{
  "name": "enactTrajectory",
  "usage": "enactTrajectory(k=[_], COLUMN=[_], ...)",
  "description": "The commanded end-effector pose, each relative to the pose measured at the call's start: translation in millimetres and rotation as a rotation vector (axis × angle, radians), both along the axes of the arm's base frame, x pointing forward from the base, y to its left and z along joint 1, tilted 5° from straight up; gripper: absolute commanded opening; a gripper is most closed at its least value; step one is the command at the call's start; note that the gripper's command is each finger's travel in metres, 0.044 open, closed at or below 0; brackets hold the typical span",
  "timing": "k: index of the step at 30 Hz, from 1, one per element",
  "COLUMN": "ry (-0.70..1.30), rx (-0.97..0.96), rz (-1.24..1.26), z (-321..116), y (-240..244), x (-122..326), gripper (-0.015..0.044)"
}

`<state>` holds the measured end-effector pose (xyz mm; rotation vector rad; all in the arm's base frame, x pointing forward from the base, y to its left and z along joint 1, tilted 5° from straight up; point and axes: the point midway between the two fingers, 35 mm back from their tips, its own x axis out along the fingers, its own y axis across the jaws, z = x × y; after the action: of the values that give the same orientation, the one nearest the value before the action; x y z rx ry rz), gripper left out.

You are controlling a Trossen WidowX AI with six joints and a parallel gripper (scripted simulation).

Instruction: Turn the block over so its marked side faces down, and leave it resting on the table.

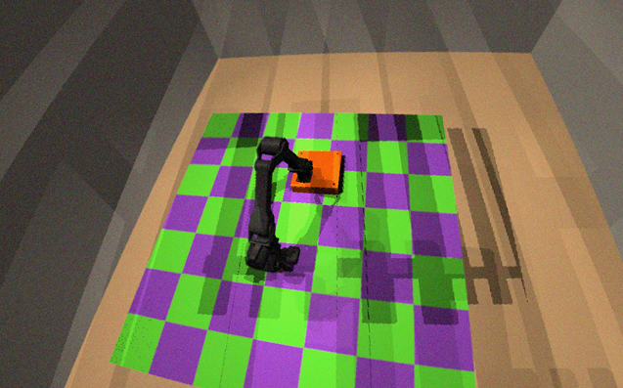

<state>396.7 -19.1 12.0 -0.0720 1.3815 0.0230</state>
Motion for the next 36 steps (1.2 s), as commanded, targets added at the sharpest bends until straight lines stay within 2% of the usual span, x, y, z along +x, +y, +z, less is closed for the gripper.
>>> enactTrajectory(k=[1, 17, 22, 36], ry=[-0.058, -0.284, -0.296, -0.500], rx=[0.008, 0.018, 0.019, 0.036], rz=[0.007, 0.018, 0.019, 0.020], z=[-2, -1, -1, -27], y=[1, 0, 0, -1], x=[-1, -9, -9, 2], gripper=[0.0000, 0.0000, 0.0000, 0.0000])
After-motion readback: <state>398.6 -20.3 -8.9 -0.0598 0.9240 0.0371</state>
